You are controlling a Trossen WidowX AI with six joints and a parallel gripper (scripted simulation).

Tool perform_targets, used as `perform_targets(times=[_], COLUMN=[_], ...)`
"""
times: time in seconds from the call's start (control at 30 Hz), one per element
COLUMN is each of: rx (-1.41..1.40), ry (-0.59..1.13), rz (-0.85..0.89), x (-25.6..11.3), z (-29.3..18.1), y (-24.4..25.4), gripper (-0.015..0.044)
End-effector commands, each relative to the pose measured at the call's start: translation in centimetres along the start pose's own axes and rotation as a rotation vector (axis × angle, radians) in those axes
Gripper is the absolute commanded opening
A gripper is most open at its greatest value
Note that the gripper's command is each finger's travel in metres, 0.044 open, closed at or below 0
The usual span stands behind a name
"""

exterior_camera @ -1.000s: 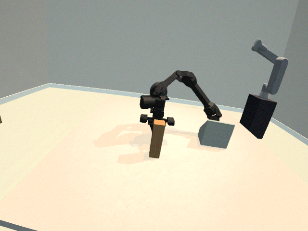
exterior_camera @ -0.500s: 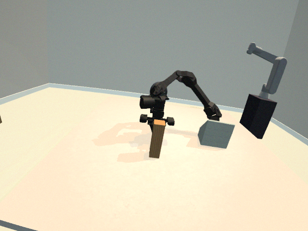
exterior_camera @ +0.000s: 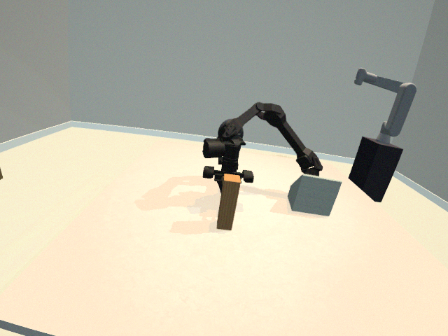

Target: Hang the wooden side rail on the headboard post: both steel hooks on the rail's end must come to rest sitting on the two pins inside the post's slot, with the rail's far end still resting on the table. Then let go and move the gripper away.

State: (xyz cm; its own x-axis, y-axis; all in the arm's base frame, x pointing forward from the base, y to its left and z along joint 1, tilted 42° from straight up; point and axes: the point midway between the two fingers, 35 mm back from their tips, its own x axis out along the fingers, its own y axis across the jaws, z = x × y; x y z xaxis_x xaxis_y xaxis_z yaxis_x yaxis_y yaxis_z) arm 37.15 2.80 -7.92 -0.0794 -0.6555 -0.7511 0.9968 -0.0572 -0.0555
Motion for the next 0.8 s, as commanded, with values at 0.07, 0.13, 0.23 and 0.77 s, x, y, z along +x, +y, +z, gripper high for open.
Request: perform_targets(times=[0.07, 0.13, 0.23, 0.77], rx=[-0.004, -0.004, -0.004, -0.004], ry=[0.002, 0.002, 0.002, 0.002], rz=[0.016, 0.016, 0.016, 0.016], x=[-0.52, -0.5, -0.47, -0.28], z=[-0.43, -0.45, -0.48, -0.67], y=[0.13, 0.11, 0.08, -0.1], gripper=[0.0, 0.0, 0.0, 0.0])
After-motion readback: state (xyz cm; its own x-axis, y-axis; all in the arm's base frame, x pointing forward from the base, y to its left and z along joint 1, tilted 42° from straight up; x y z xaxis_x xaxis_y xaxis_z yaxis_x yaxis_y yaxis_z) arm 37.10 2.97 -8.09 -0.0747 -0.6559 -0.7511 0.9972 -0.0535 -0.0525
